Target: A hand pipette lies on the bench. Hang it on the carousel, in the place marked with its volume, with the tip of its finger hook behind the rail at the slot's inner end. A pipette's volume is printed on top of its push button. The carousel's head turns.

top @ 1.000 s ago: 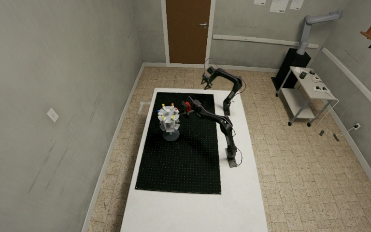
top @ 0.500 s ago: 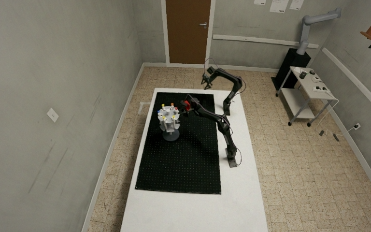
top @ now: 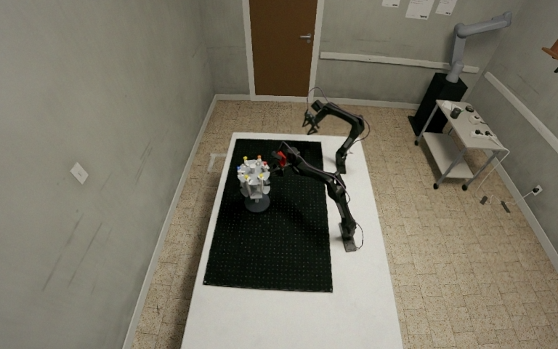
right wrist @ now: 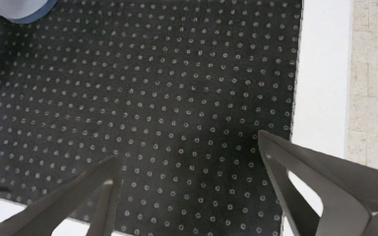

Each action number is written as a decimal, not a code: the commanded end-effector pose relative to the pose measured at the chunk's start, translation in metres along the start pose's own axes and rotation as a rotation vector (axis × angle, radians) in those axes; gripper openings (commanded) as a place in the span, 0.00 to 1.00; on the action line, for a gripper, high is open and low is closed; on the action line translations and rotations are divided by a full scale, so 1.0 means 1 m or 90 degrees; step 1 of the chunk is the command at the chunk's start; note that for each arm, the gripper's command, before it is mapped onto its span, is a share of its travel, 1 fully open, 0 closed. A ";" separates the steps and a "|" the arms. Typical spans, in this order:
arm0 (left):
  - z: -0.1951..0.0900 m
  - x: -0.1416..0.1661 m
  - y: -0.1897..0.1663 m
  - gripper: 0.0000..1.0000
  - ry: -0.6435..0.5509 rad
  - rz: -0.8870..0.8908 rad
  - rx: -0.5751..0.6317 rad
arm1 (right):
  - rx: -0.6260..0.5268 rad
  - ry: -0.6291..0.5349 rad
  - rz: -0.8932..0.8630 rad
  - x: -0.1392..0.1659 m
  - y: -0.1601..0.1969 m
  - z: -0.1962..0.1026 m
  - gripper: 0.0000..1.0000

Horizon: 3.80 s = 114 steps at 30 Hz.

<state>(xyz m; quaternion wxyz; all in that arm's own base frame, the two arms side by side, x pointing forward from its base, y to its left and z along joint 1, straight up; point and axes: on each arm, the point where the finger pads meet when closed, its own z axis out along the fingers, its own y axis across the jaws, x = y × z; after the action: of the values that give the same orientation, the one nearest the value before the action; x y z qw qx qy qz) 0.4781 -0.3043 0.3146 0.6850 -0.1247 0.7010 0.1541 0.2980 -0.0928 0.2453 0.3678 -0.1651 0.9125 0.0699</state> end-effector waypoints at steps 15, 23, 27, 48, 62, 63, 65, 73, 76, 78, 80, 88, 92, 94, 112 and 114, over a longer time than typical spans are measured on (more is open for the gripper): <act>0.003 -0.042 0.018 0.12 -0.021 -0.074 -0.025 | 0.005 -0.015 -0.008 -0.007 -0.004 -0.004 1.00; 0.003 -0.042 0.018 0.12 -0.021 -0.074 -0.025 | 0.005 -0.015 -0.008 -0.007 -0.004 -0.004 1.00; 0.003 -0.042 0.018 0.12 -0.021 -0.074 -0.025 | 0.005 -0.015 -0.008 -0.007 -0.004 -0.004 1.00; -0.005 -0.040 0.014 0.12 -0.023 -0.107 -0.019 | 0.005 -0.015 -0.008 -0.007 -0.004 -0.004 1.00; -0.005 -0.040 0.014 0.12 -0.023 -0.107 -0.019 | 0.005 -0.015 -0.008 -0.007 -0.004 -0.004 1.00; -0.005 -0.040 0.014 0.12 -0.023 -0.107 -0.019 | 0.005 -0.015 -0.008 -0.007 -0.004 -0.004 1.00; -0.005 -0.040 0.014 0.12 -0.023 -0.107 -0.019 | 0.005 -0.015 -0.008 -0.007 -0.004 -0.004 1.00; -0.005 -0.040 0.014 0.12 -0.023 -0.107 -0.019 | 0.005 -0.015 -0.008 -0.007 -0.004 -0.004 1.00; -0.005 -0.040 0.014 0.12 -0.023 -0.107 -0.019 | 0.005 -0.015 -0.008 -0.007 -0.004 -0.004 1.00; -0.005 -0.040 0.014 0.12 -0.023 -0.107 -0.019 | 0.005 -0.015 -0.008 -0.007 -0.004 -0.004 1.00; -0.005 -0.040 0.014 0.12 -0.023 -0.107 -0.019 | 0.005 -0.015 -0.008 -0.007 -0.004 -0.004 1.00; -0.009 -0.039 0.012 0.12 -0.023 -0.107 -0.015 | 0.005 -0.015 -0.008 -0.007 -0.004 -0.004 1.00; -0.007 -0.039 0.013 0.12 -0.023 -0.107 -0.017 | 0.005 -0.015 -0.008 -0.007 -0.004 -0.004 1.00; -0.007 -0.039 0.013 0.12 -0.023 -0.106 -0.017 | 0.005 -0.015 -0.008 -0.007 -0.004 -0.004 1.00; -0.007 -0.039 0.013 0.12 -0.023 -0.106 -0.017 | 0.005 -0.015 -0.008 -0.007 -0.004 -0.004 1.00; -0.007 -0.039 0.013 0.12 -0.023 -0.106 -0.017 | 0.005 -0.015 -0.008 -0.007 -0.004 -0.004 1.00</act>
<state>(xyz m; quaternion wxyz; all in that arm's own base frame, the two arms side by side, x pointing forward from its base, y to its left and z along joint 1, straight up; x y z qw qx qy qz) 0.4751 -0.3044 0.3151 0.6874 -0.1414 0.6975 0.1448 0.2980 -0.0928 0.2453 0.3678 -0.1651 0.9125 0.0699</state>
